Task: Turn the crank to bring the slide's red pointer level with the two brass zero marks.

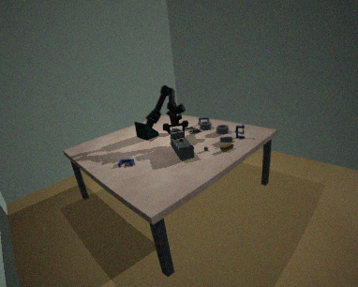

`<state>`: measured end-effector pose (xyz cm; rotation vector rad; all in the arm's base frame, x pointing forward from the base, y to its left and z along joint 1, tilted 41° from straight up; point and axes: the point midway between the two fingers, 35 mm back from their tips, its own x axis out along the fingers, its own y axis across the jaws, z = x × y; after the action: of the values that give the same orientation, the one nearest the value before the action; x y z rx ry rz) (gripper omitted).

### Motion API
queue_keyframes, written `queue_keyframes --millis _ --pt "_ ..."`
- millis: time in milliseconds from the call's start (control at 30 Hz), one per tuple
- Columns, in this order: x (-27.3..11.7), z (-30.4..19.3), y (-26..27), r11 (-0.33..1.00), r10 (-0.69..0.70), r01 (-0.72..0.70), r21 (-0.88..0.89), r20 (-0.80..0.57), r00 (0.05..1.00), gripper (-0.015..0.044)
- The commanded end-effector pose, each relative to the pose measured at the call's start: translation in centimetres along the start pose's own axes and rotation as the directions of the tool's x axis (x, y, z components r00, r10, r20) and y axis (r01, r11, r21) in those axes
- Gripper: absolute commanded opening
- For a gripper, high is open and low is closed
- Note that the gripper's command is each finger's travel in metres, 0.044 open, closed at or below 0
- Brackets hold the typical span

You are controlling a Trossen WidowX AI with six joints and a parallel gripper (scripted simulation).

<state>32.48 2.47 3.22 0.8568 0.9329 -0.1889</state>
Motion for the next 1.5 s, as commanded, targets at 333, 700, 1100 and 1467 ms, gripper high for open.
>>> queue_keyframes --millis 333,700,1100,1467 --pt "-4.2 4.7 0.5 1.0 0.009 -0.008 -0.006 0.01 1.0 0.044" --pt "-9.6 9.7 0.1 1.0 0.003 -0.003 -0.002 0.013 1.0 0.044" --pt "-7.2 13.0 -0.7 0.996 0.054 -0.058 -0.072 -0.055 0.997 0.044" --pt "-4.1 16.6 -2.9 0.98 0.131 -0.147 -0.138 -0.113 0.985 0.044"
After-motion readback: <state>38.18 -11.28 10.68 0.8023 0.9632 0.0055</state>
